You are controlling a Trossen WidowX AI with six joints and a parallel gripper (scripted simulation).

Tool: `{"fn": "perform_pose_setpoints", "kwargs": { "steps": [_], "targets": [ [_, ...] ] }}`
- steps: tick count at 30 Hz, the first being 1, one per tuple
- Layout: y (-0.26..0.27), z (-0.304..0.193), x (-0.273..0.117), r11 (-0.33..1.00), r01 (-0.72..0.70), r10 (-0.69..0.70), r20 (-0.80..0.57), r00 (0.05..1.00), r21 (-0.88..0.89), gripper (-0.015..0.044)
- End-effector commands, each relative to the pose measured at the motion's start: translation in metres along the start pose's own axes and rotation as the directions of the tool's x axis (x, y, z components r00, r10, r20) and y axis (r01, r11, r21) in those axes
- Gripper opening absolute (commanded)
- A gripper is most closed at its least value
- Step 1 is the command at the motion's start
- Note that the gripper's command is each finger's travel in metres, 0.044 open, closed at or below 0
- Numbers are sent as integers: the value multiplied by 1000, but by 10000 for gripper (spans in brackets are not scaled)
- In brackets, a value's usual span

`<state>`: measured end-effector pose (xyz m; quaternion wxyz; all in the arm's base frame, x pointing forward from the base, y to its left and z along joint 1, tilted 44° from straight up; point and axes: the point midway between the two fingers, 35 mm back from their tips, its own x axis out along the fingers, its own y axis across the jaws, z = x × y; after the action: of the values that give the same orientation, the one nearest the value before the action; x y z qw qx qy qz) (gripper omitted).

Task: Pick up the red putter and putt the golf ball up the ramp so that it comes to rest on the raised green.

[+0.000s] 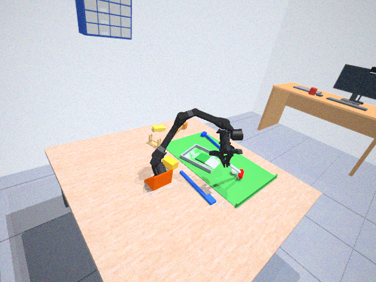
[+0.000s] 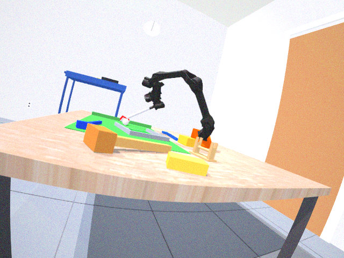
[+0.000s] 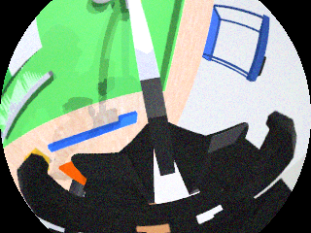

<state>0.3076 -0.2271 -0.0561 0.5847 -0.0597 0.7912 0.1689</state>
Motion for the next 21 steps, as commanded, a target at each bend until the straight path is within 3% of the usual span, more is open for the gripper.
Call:
{"fn": "perform_pose_setpoints", "kwargs": {
  "steps": [1,21],
  "targets": [
    [1,2,6,1000,-4,4,2,1000,8,0],
    [-20,8,16,1000,-2,2,2,1000,6,0]
  ]
}}
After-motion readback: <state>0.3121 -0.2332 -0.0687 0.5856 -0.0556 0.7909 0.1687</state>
